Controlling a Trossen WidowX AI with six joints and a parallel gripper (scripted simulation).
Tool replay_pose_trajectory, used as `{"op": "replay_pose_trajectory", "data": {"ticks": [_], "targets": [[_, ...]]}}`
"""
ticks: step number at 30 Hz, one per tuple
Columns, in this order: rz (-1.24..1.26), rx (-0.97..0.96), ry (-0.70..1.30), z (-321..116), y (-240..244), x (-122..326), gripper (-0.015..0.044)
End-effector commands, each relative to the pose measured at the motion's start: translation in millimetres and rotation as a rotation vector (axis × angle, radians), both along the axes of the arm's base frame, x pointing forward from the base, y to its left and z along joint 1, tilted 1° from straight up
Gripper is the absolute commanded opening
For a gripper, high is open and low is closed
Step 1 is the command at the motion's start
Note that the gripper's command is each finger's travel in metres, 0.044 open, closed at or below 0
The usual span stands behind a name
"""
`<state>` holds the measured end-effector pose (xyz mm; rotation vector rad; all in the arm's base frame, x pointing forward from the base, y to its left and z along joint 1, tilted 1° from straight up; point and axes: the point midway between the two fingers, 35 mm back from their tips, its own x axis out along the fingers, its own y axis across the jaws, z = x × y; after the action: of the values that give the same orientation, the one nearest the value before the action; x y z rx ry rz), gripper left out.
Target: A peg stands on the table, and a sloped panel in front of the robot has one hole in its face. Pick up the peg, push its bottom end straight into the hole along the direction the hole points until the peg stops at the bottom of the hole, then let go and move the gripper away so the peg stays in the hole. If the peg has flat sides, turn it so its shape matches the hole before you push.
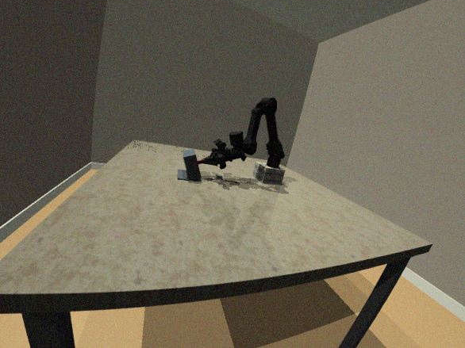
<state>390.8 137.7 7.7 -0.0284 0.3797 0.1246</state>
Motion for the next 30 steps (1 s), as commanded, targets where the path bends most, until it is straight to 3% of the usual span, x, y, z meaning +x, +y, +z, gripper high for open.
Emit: {"op": "replay_pose_trajectory", "data": {"ticks": [1, 15, 30], "targets": [[0.006, 0.000, -0.004, 1.0, 1.7, 2.9, 0.0000], [0.000, 0.001, -0.002, 0.3, 0.5, 2.4, 0.0000], [0.000, 0.001, -0.002, 1.0, 0.5, 1.2, 0.0394]]}}
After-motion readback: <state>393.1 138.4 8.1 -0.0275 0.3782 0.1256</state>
